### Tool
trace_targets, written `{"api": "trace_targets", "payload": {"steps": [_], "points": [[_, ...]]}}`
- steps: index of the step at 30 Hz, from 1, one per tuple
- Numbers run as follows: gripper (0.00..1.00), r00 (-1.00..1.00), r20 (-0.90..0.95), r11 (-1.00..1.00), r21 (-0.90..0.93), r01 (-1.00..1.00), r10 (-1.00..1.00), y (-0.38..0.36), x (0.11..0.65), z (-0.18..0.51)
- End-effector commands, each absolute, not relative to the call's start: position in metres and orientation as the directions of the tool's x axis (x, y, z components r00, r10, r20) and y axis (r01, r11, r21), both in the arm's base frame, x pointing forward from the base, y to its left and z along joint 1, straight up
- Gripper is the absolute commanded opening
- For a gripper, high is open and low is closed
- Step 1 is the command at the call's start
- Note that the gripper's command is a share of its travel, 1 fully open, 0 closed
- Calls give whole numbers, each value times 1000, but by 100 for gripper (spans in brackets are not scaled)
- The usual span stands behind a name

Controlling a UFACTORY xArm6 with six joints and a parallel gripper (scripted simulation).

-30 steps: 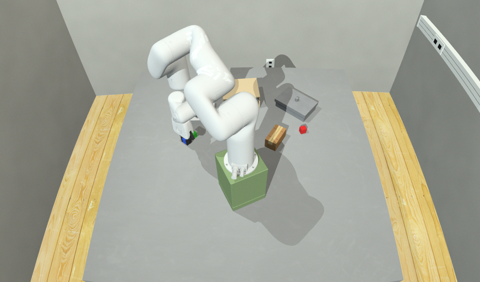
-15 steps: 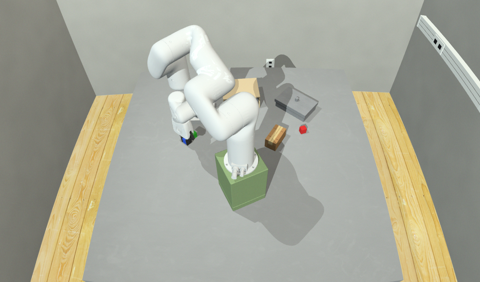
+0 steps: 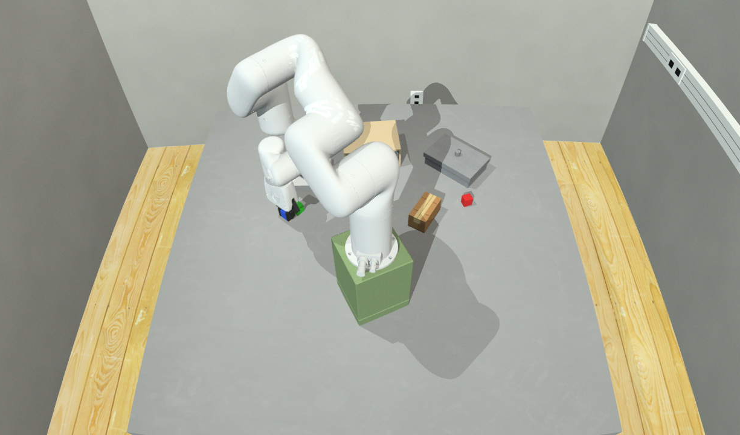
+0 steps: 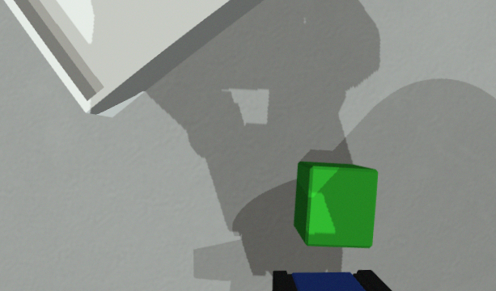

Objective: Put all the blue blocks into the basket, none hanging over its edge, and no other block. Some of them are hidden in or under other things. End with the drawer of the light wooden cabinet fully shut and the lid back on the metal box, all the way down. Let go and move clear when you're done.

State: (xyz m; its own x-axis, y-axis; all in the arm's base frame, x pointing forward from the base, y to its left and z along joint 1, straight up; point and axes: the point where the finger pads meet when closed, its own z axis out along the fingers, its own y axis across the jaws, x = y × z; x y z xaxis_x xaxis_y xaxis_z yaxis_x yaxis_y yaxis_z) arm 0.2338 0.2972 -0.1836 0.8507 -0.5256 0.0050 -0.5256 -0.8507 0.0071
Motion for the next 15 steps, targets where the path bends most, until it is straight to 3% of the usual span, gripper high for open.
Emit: {"api": "trace_targets", "payload": {"steps": [1, 15], "points": [[0, 851, 6, -851, 3, -526, -526, 299, 235, -172], [0, 851, 6, -851, 3, -526, -526, 299, 235, -144]]}}
